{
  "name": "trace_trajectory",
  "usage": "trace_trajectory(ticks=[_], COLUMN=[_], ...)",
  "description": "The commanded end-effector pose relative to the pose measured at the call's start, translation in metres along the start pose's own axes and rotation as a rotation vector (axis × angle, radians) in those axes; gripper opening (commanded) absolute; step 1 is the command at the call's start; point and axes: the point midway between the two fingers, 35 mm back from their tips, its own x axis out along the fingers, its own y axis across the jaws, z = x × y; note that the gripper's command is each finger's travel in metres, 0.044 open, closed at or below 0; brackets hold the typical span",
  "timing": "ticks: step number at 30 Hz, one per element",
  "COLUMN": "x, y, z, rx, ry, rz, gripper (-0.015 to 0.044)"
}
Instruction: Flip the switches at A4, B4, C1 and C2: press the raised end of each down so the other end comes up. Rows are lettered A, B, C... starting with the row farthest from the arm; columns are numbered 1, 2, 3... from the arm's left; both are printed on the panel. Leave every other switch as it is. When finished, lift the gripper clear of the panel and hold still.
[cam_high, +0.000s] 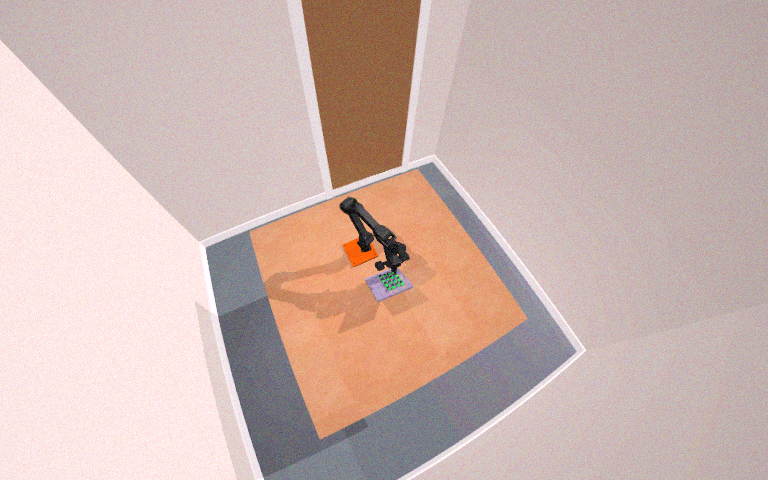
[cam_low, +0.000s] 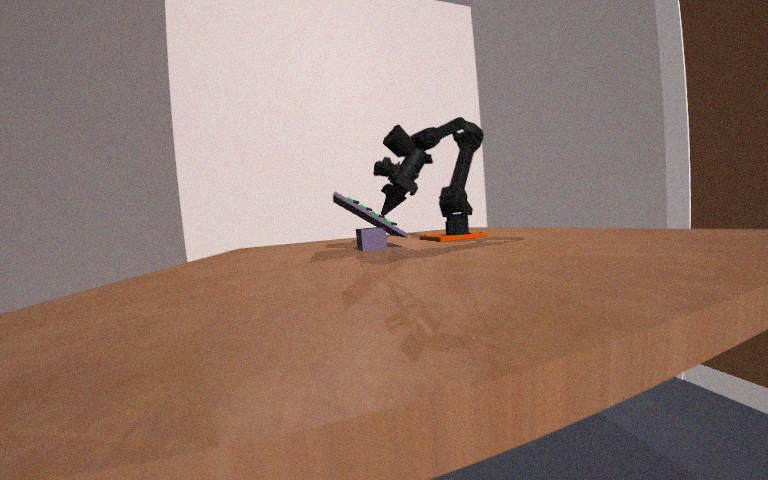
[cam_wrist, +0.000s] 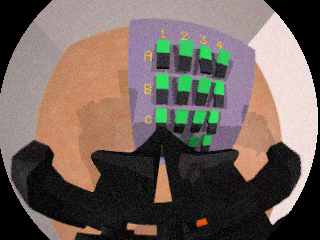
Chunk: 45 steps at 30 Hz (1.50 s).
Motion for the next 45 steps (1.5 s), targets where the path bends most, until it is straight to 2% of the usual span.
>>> trace_trajectory(ticks=[1,36,38,42,45], x=[0.001,0.006,-0.005,-0.057,-0.059], y=[0.0,0.0,0.001,0.001,0.0], z=[0.0,0.0,0.001,0.002,0.002], rx=[-0.003,-0.003,0.0,-0.003,-0.003], ry=[0.001,0.001,0.005,0.029,0.03], rz=[0.003,0.003,0.001,0.004,0.004], gripper=[0.0,0.0,0.0,0.0,0.0])
